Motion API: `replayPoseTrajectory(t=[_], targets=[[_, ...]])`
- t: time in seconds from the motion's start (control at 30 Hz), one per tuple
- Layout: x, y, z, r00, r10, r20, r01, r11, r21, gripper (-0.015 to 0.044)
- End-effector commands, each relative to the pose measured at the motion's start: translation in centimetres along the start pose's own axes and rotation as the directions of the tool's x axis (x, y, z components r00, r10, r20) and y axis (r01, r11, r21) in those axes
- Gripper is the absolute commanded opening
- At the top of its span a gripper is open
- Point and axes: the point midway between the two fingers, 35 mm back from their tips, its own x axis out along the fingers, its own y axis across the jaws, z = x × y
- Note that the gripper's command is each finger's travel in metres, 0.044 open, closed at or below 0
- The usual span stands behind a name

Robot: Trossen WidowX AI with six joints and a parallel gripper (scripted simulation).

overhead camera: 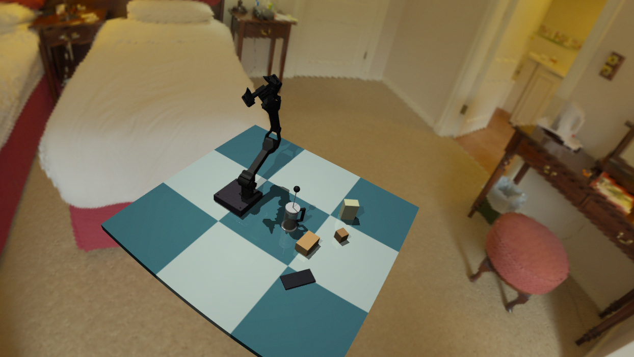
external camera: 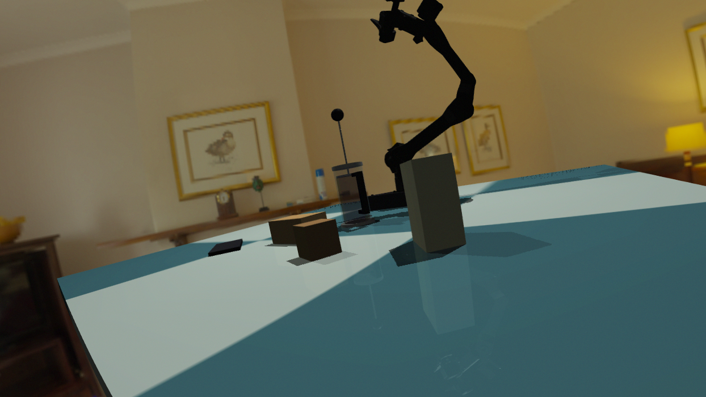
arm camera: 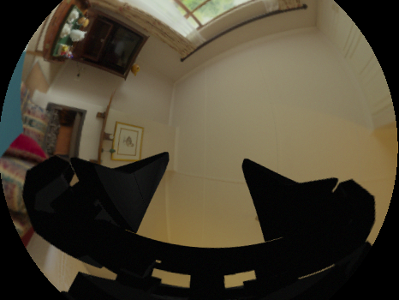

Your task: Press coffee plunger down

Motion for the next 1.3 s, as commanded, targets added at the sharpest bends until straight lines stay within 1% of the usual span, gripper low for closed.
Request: replayPoseTrajectory(t=[0.0, 0.03, 0.1, 0.2, 0.23, 0.27, 0.33, 0.4, 0.47, 0.6, 0.7, 0.8, 0.87, 1.03, 1.17, 1.27], targets=[[0.1, 0.2, 0.1, 1.000, 0.003, 0.009, -0.003, 1.000, 0.018, 0.0426], [0.4, 0.6, 0.4, 1.000, 0.009, 0.027, -0.011, 0.999, 0.053, 0.0440], [1.1, 2.0, 1.3, 0.995, 0.028, 0.092, -0.044, 0.984, 0.172, 0.0440], [2.5, 4.9, 4.2, 0.968, 0.058, 0.246, -0.156, 0.901, 0.404, 0.0440], [2.9, 5.8, 5.4, 0.950, 0.064, 0.304, -0.211, 0.852, 0.479, 0.0440], [3.1, 6.4, 6.7, 0.930, 0.059, 0.362, -0.256, 0.812, 0.524, 0.0440], [3.4, 7.8, 9.2, 0.882, 0.061, 0.467, -0.375, 0.692, 0.617, 0.0440], [3.4, 8.8, 12.1, 0.818, 0.054, 0.572, -0.502, 0.550, 0.667, 0.0440], [3.1, 9.5, 14.8, 0.751, 0.040, 0.659, -0.612, 0.415, 0.673, 0.0440], [1.7, 10.2, 19.5, 0.611, 0.014, 0.791, -0.777, 0.202, 0.596, 0.0440], [0.1, 10.0, 22.8, 0.490, -0.026, 0.871, -0.870, 0.053, 0.491, 0.0440], [-2.1, 10.0, 25.8, 0.359, -0.051, 0.932, -0.929, -0.113, 0.351, 0.0440], [-3.8, 9.8, 27.6, 0.267, -0.065, 0.961, -0.945, -0.214, 0.248, 0.0440], [-8.6, 9.2, 31.2, 0.042, -0.090, 0.995, -0.908, -0.420, 0.000, 0.0440], [-12.9, 8.9, 33.1, -0.131, -0.095, 0.987, -0.819, -0.551, -0.162, 0.0440], [-16.3, 8.8, 33.9, -0.256, -0.087, 0.963, -0.730, -0.635, -0.251, 0.0440]])
